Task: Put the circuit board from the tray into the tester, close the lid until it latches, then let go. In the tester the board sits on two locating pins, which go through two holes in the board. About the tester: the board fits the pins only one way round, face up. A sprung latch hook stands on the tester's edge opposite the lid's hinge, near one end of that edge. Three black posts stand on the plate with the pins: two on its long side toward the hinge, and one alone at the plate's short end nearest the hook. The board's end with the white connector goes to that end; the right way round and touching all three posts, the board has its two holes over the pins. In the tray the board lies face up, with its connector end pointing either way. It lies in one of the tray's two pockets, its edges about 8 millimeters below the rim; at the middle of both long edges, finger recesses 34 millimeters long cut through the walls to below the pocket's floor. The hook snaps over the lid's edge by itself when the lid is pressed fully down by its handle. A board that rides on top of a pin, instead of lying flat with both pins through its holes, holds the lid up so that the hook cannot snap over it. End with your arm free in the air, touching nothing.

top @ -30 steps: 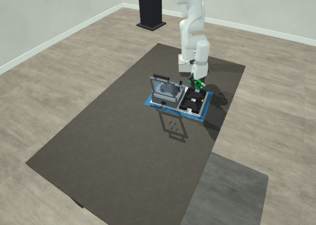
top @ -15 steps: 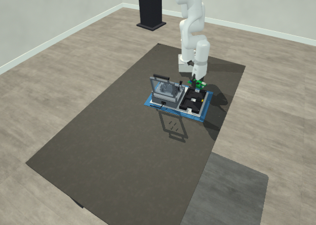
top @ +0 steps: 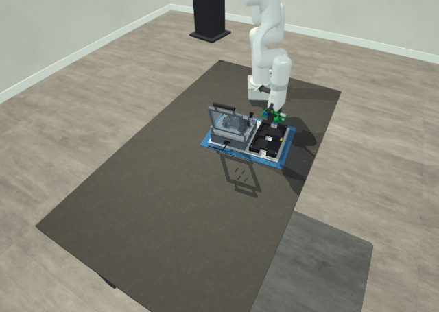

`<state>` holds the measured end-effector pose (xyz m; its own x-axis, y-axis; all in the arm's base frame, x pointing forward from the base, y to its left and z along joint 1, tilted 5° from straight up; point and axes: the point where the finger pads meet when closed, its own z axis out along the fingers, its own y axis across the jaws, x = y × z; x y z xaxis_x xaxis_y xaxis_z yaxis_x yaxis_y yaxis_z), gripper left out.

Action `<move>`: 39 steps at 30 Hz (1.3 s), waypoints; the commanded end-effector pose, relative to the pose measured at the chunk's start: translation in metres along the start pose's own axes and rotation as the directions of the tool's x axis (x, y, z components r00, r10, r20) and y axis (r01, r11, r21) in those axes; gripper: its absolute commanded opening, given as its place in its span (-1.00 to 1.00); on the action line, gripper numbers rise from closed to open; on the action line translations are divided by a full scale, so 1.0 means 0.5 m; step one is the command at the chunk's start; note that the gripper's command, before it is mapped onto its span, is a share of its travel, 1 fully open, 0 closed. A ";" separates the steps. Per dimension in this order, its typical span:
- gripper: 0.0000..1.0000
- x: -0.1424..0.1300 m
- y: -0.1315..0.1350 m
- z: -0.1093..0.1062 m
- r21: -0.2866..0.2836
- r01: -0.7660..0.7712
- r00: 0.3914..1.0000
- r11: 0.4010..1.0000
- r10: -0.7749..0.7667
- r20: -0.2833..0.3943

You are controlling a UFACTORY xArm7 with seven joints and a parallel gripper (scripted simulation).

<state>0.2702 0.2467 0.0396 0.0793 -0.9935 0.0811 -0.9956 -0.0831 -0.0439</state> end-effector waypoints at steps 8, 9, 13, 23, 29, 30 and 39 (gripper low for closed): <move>0.58 -0.002 -0.002 -0.002 0.002 0.086 0.996 0.996 -0.086 0.004; 0.58 -0.002 -0.002 -0.002 0.002 0.094 0.996 0.996 -0.094 0.004; 0.58 -0.002 -0.002 -0.002 0.002 0.121 0.993 0.993 -0.121 0.004; 0.58 -0.002 -0.002 -0.002 0.002 0.160 0.987 0.987 -0.160 0.003; 0.58 -0.002 -0.002 -0.002 0.002 0.177 0.984 0.984 -0.177 0.003; 0.58 -0.002 -0.002 -0.002 0.002 0.179 0.984 0.984 -0.179 0.003; 0.58 -0.002 -0.002 -0.002 0.002 0.188 0.982 0.982 -0.188 0.003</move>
